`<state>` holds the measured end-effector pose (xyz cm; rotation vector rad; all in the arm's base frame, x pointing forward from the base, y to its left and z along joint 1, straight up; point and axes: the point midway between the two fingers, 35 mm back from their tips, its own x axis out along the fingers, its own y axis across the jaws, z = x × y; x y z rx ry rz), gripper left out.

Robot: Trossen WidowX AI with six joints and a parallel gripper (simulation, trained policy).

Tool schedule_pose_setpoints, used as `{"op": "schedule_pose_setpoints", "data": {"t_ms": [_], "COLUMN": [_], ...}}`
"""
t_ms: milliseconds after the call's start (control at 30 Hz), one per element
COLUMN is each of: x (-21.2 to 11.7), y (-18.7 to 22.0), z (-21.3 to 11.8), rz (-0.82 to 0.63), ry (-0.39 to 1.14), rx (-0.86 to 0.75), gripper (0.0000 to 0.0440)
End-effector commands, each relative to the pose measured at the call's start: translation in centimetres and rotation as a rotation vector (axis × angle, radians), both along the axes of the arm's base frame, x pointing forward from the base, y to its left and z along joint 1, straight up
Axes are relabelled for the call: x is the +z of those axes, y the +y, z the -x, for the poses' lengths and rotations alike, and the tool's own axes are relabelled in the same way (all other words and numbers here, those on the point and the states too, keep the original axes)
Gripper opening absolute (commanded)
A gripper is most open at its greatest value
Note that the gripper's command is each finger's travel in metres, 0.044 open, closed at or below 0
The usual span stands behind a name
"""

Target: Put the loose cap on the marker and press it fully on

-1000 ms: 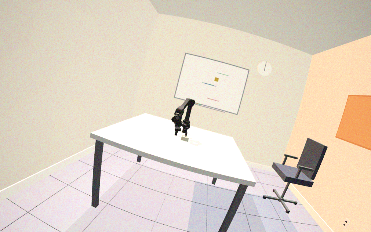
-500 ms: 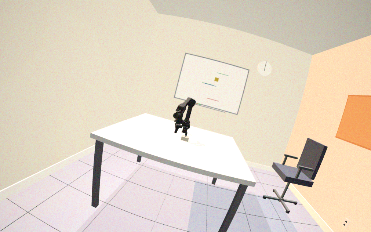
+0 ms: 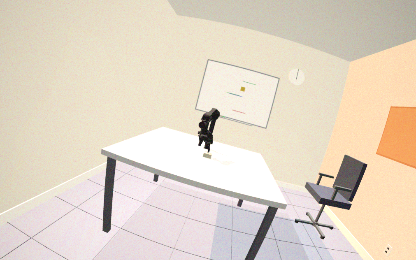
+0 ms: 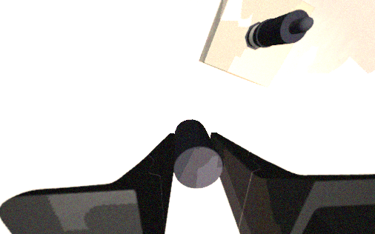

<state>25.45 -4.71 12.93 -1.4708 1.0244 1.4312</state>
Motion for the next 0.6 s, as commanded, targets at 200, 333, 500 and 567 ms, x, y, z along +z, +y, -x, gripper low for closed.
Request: {"op": "schedule_pose_setpoints", "data": {"t_ms": [200,333,500,567], "x": [2.6,3.2,3.7,3.9], "y": [2.8,4.1,5.8,6.5], "z": [-1.7,-2.2,-2.8,-2.9], "rz": [-0.015,-0.021,-0.028,-0.030], "ry": [-0.031,-0.030,-0.024,-0.020], "rx": [0.014,0.022,0.034,0.039], "gripper": [0.0052,0.0047,0.0040,0.0037]}}
